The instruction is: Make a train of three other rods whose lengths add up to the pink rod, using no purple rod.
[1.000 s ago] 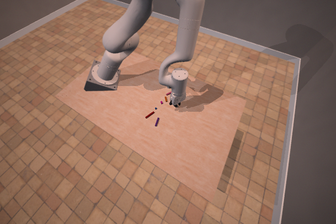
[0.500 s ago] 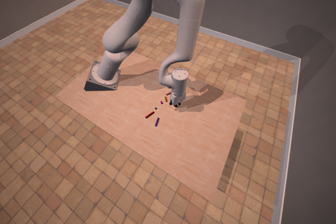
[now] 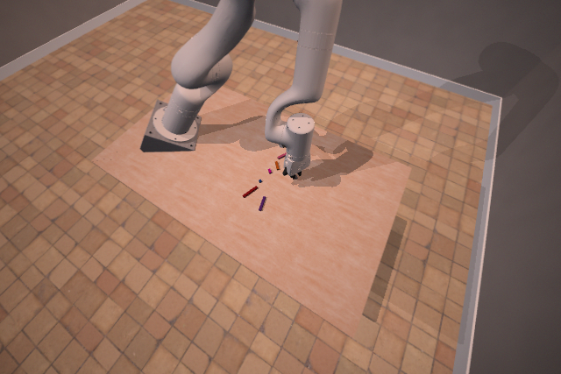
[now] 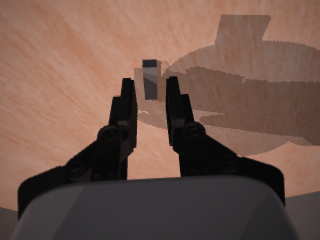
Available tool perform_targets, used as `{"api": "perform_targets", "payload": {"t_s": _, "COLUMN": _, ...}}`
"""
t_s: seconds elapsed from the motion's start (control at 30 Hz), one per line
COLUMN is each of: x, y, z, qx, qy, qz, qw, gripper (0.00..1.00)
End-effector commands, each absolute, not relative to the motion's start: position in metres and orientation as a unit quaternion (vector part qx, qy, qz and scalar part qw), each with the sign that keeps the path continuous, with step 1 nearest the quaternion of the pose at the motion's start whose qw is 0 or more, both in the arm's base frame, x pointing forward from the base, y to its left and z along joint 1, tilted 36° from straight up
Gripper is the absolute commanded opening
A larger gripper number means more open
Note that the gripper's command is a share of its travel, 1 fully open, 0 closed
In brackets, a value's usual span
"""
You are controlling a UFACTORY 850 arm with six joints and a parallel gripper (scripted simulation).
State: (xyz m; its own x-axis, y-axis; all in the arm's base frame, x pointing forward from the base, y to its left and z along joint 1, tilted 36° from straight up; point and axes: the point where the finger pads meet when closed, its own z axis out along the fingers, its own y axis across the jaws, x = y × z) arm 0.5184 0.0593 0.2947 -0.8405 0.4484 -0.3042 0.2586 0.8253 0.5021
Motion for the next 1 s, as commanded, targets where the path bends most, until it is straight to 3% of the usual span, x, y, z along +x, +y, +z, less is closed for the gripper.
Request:
{"api": "perform_targets", "payload": {"t_s": 0.0, "x": 0.519, "y": 0.059, "z": 0.295, "qx": 0.190, "qy": 0.932, "qz": 0.227, "qw": 0.210, "gripper": 0.24}}
{"api": "perform_targets", "payload": {"t_s": 0.97, "x": 0.525, "y": 0.063, "z": 0.285, "qx": 0.190, "qy": 0.932, "qz": 0.227, "qw": 0.210, "gripper": 0.24}}
